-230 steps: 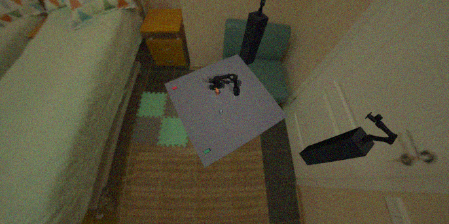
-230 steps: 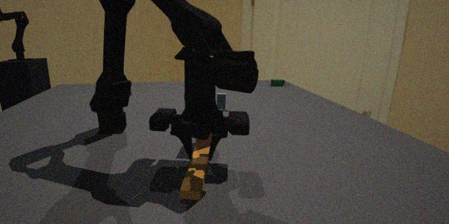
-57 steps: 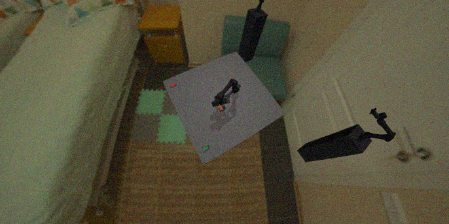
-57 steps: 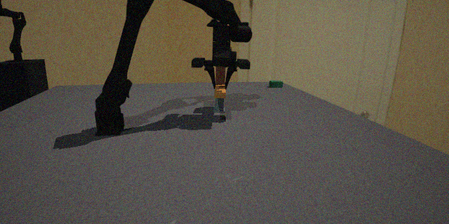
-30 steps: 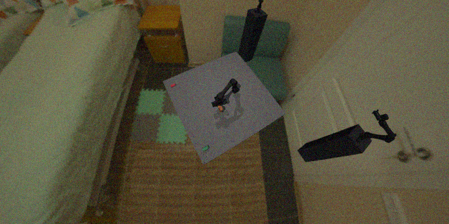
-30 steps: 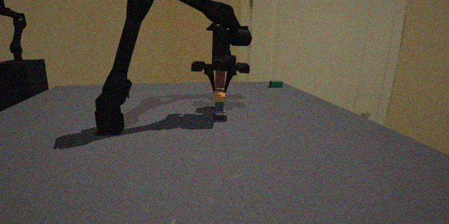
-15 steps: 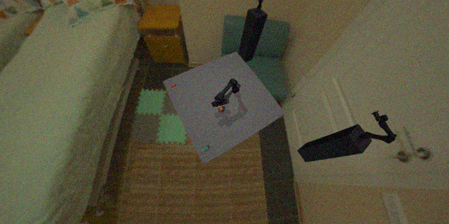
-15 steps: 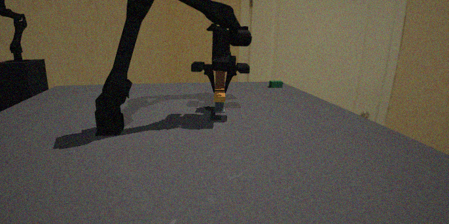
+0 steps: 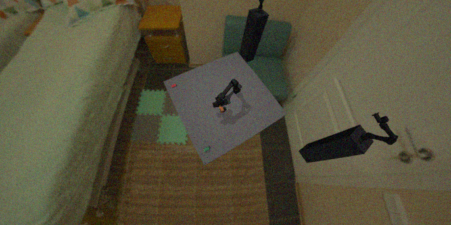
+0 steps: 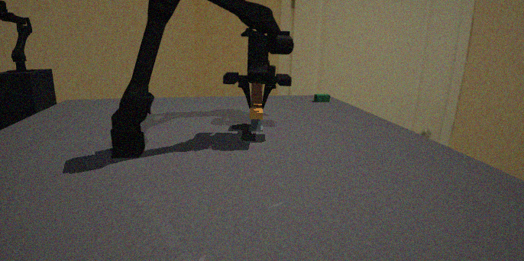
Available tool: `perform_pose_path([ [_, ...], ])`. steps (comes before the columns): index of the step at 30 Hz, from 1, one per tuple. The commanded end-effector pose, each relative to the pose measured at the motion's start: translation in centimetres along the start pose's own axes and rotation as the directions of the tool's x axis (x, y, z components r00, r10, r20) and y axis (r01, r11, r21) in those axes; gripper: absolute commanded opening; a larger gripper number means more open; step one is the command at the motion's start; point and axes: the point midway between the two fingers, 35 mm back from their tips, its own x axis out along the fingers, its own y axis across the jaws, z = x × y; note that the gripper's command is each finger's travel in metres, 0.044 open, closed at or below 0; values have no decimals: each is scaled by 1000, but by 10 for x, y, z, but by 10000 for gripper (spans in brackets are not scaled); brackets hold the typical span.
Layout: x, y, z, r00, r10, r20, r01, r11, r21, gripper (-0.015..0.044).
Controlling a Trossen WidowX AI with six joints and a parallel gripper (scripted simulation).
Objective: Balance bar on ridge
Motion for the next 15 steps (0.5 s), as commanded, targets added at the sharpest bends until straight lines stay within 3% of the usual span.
perform_pose_path([
  [1, 1, 0, 0, 1000, 1, -1, -1, 1000, 2, 0],
  [15, 2, 0, 0, 1000, 1, -1, -1, 1000, 2, 0],
])
